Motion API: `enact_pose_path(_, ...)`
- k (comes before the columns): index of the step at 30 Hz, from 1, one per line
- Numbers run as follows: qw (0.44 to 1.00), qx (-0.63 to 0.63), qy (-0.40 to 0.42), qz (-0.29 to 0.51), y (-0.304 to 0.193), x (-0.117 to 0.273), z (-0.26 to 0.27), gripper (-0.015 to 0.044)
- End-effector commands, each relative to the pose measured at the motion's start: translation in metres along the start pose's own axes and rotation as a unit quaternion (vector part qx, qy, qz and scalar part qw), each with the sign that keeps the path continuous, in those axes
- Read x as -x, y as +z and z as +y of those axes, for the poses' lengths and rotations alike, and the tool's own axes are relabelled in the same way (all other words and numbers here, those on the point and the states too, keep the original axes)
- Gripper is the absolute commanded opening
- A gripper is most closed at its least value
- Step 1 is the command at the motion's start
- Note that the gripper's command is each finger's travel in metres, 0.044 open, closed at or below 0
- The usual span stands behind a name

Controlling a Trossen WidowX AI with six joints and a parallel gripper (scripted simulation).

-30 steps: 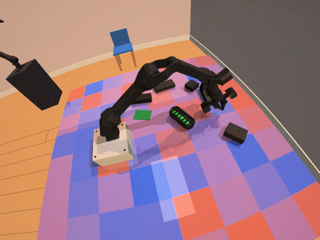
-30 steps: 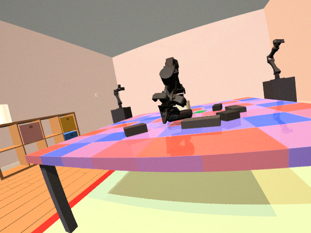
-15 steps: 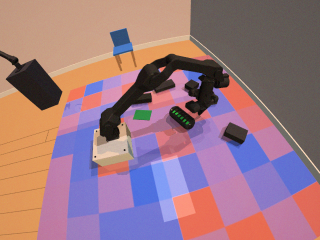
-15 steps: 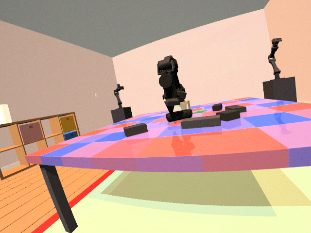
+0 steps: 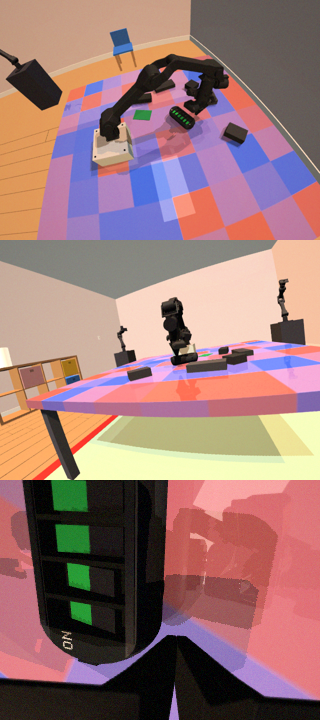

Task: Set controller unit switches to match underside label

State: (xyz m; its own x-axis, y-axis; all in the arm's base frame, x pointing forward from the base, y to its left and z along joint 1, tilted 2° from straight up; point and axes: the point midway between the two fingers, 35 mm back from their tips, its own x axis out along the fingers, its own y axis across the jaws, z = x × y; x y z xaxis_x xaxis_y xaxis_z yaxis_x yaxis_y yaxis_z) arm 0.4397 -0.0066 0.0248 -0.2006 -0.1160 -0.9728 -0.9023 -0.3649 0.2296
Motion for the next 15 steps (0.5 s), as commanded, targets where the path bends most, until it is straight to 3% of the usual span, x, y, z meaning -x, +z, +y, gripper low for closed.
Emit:
enact_pose_path(1,1.000,0.003,0.002,-0.003,0.001,-0.007,-0.002,0.0000)
enact_pose_path(15,1.000,0.003,0.002,-0.003,0.001,-0.029,-0.008,0.0000)
